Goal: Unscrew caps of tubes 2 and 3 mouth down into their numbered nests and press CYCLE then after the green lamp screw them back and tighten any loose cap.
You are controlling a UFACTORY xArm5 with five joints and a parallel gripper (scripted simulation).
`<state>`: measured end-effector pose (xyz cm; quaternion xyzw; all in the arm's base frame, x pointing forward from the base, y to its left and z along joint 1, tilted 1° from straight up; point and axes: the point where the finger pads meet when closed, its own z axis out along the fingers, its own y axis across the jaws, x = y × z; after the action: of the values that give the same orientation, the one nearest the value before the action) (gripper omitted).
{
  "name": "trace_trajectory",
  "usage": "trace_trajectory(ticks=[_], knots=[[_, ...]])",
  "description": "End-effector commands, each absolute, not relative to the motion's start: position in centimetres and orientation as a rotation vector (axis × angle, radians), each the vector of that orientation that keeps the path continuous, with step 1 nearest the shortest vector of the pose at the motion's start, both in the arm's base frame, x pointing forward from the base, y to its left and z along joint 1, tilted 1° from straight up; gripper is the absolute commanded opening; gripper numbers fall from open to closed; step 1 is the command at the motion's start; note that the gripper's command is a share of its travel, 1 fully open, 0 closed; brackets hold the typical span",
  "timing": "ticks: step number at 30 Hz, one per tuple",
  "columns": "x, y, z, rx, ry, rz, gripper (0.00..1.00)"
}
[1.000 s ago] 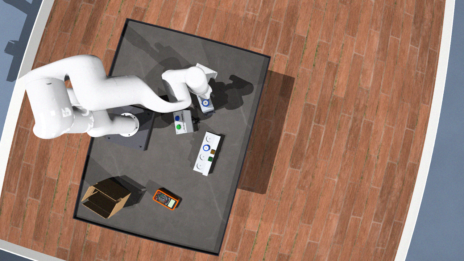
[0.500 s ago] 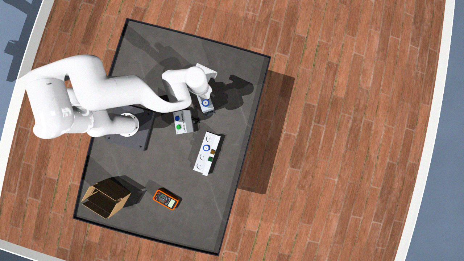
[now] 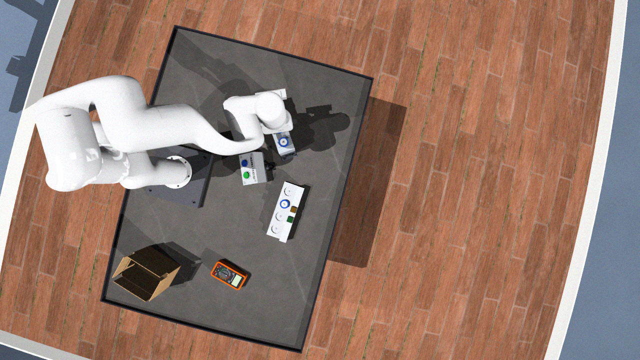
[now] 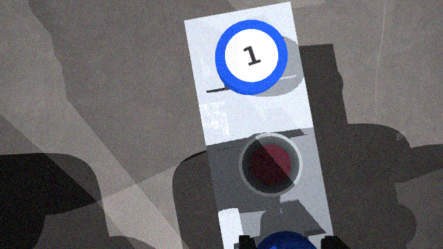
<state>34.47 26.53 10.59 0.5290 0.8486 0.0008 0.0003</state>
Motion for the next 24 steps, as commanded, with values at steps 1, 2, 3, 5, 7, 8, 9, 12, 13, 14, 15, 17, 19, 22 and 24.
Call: trace_trajectory(ticks=[1,2,3,5,7,8,9,12,13,14,15,17,19,22,24], knots=[[34.56,26.59,10.72,1.319,2.836,0.000,0.00],[34.56,26.59,10.73,1.247,2.868,-0.001,0.00],[34.56,26.59,10.73,1.175,2.898,-0.001,0.00],[34.56,26.59,10.73,1.030,2.953,-0.002,0.00],[34.56,26.59,10.74,0.893,2.998,-0.003,0.00],[34.56,26.59,10.74,0.822,3.018,-0.004,0.00],[34.56,26.59,10.75,0.751,3.037,-0.004,0.00],[34.56,26.59,10.75,0.535,3.082,-0.005,0.00],[34.56,26.59,10.75,0.535,3.082,-0.005,0.00],[34.56,26.59,10.75,0.535,3.082,-0.005,0.00],[34.56,26.59,10.76,0.426,3.099,-0.007,0.00],[34.56,26.59,10.76,0.271,3.116,-0.008,0.00],[34.56,26.59,10.76,0.234,3.119,-0.008,0.00],[34.56,26.59,10.76,0.234,3.119,-0.008,0.00],[34.56,26.59,10.76,0.234,3.119,-0.008,0.00]])
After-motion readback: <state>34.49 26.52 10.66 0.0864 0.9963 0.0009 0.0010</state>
